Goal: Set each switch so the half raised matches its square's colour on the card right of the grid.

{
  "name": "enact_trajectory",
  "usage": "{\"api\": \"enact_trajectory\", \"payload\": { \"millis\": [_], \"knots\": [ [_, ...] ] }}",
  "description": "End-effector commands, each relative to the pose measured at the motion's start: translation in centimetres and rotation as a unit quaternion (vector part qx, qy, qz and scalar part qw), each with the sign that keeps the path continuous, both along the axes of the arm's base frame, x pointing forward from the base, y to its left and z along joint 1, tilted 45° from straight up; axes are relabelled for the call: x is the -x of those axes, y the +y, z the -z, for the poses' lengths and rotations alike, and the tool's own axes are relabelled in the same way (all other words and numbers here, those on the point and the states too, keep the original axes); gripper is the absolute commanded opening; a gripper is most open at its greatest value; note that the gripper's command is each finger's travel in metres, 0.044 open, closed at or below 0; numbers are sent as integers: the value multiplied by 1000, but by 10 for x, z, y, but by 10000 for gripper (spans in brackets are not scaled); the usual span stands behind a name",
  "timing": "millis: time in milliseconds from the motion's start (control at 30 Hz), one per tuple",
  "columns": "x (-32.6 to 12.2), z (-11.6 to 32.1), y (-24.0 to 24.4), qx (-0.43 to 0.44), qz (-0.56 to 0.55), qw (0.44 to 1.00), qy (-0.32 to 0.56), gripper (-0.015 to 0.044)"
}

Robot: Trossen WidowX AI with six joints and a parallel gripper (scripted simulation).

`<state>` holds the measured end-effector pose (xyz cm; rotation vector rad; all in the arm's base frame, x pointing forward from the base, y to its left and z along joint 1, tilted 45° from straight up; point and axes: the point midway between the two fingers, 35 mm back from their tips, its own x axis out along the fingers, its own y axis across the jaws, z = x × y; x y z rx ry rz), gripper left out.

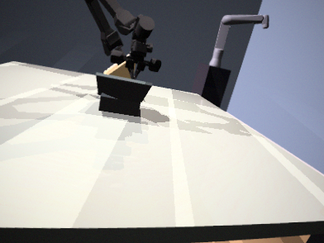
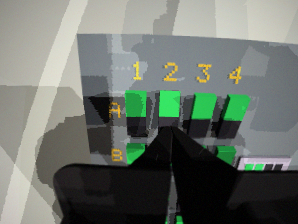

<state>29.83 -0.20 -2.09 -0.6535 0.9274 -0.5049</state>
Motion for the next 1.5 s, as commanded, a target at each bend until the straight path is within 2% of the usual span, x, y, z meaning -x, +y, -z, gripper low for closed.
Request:
{"api": "enact_trajectory", "payload": {
  "millis": [0, 1467],
  "knots": [
    [0, 1, 0, 0, -2, 1000, 2, 0],
    [-3, 4, -4, 0, -2, 1000, 2, 0]
  ]
}}
